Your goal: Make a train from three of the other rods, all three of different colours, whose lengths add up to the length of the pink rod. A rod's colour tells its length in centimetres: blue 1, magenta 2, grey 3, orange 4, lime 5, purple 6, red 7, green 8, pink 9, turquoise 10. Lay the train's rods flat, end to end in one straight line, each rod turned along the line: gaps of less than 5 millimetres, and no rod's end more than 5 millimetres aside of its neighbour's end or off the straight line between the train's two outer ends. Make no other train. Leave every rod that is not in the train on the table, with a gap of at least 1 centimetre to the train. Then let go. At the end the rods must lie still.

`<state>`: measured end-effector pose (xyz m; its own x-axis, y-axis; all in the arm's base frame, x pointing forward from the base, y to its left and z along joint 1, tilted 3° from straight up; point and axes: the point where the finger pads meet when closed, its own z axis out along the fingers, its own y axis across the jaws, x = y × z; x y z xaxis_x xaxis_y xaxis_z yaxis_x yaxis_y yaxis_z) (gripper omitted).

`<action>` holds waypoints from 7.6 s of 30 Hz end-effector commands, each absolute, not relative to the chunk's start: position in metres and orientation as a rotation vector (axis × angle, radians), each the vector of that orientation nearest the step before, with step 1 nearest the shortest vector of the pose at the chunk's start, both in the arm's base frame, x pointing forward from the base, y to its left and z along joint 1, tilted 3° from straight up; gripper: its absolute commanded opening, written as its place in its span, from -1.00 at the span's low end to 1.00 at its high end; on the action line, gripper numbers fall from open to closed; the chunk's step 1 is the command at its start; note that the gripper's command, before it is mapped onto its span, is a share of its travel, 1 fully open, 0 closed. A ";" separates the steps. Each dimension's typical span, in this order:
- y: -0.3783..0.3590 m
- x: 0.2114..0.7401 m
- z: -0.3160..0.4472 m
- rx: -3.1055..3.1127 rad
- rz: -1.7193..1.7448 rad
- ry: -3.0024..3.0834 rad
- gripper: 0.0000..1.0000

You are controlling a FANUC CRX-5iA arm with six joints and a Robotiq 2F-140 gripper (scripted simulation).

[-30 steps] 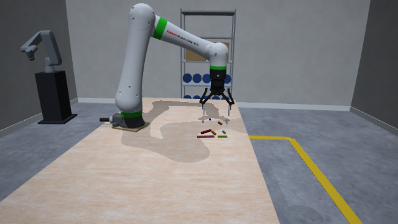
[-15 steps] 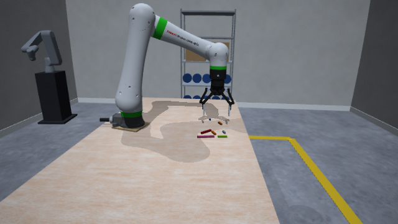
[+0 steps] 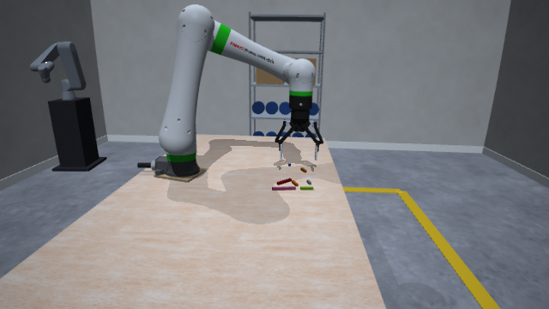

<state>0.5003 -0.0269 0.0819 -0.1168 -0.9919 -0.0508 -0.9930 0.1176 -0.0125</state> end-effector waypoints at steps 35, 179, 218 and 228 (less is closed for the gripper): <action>-0.025 0.501 0.082 -2.780 0.007 1.349 1.00; -0.101 0.529 0.079 -2.554 -0.067 -1.778 1.00; -0.110 0.531 0.079 -2.330 -0.072 -2.070 1.00; -0.110 0.531 0.079 -2.330 -0.072 -2.070 1.00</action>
